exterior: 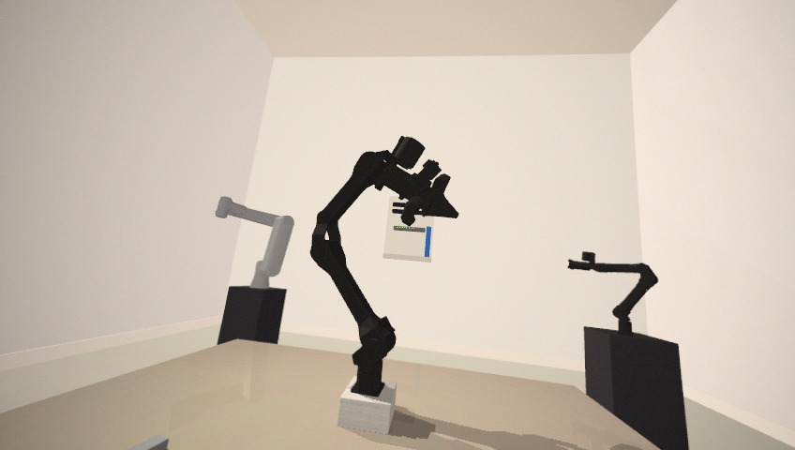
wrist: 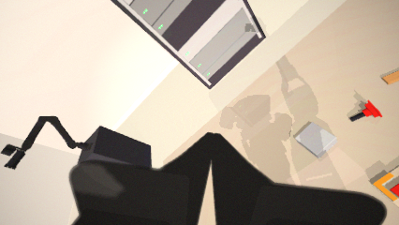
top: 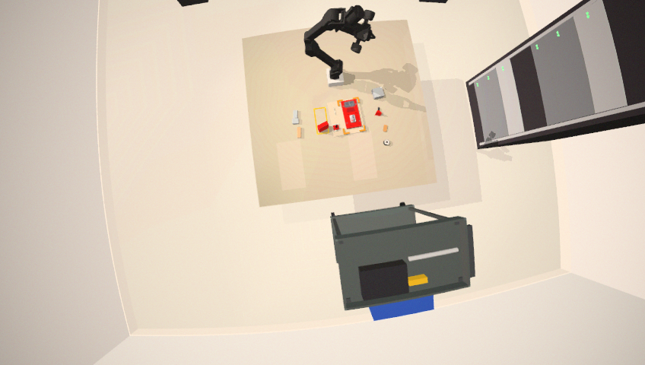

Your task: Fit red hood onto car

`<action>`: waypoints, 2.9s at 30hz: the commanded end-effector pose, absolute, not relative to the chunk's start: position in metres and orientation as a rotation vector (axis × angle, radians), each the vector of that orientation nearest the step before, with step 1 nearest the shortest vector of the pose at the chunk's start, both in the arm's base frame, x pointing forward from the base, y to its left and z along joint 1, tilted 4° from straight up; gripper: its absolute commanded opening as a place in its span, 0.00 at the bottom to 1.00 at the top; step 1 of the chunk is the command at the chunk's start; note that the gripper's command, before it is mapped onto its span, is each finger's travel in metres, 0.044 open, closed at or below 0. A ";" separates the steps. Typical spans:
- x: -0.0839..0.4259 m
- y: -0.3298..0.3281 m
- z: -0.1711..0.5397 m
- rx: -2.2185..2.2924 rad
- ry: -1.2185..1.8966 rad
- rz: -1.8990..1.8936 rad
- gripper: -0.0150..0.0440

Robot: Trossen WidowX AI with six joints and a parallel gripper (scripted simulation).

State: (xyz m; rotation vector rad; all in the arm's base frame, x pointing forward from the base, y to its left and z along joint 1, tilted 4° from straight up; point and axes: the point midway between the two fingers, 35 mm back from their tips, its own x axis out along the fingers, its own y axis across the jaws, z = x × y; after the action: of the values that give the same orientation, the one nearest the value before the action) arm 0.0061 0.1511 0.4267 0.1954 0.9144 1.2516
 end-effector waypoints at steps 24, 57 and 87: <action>0.205 0.205 0.351 -0.660 0.696 0.921 0.25; 0.404 -0.037 0.176 -1.521 0.922 1.265 0.25; 0.410 -0.090 0.097 -1.577 0.930 1.410 0.25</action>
State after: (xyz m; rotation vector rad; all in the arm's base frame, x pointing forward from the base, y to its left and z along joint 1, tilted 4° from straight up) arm 0.4106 -0.0894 0.1036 -1.5796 0.9250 1.3978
